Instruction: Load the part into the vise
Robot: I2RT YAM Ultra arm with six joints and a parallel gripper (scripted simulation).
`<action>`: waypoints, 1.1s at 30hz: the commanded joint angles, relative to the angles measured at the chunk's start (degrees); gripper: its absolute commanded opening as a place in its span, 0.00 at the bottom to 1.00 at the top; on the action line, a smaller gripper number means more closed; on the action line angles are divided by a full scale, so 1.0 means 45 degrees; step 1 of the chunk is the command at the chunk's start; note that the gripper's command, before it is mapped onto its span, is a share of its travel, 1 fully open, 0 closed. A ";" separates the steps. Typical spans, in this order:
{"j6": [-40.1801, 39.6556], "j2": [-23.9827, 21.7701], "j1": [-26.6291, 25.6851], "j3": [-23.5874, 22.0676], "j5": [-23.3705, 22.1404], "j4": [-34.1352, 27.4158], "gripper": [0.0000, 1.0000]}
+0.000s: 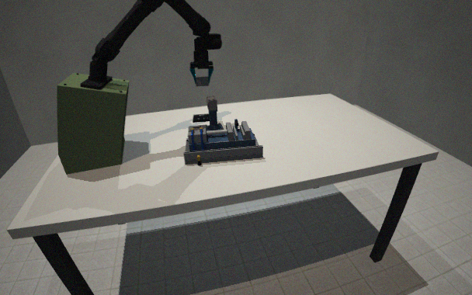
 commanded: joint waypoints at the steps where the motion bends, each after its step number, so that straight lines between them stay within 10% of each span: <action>1: -0.0578 -0.0859 -0.0155 0.0229 -0.0305 0.0288 0.00; 33: -0.3701 -0.1547 -0.2538 -0.0784 -0.0971 0.0538 0.00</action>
